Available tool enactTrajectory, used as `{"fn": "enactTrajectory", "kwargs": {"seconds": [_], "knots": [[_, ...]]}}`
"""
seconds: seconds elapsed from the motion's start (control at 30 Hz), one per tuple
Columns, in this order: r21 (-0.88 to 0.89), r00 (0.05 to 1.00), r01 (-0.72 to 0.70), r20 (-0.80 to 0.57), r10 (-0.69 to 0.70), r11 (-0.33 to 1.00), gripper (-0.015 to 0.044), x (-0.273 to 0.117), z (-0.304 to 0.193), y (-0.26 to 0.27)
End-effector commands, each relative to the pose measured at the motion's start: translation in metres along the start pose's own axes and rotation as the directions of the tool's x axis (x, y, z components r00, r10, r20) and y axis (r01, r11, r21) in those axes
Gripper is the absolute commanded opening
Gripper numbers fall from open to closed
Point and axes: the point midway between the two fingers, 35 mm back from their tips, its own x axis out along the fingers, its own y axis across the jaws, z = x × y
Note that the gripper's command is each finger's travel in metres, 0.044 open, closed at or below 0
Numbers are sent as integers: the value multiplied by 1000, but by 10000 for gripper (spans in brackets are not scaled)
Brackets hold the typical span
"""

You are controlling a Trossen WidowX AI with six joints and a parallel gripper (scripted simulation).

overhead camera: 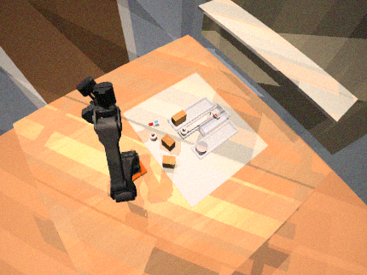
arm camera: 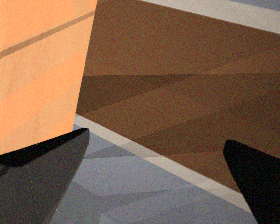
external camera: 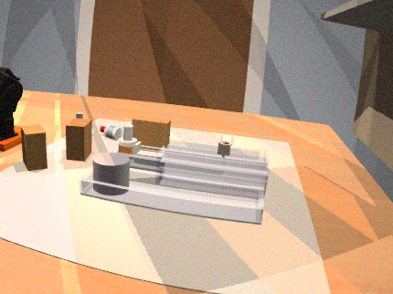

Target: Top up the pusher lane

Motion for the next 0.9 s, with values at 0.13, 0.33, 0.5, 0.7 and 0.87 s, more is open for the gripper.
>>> {"fn": "enactTrajectory", "kwargs": {"seconds": [0.13, 0.33, 0.5, 0.7, 0.87], "knots": [[524, 901, -295, -125, 415, 799, 440, 50, -65, 100], [864, 695, -310, -78, 714, 396, 440, 50, -97, 196], [988, 483, -156, 61, 873, 18, 440, 29, -101, 271], [977, 337, 8, 198, 920, -213, 440, 6, -91, 315], [977, 337, 8, 198, 921, -213, 440, 3, -91, 317]]}}
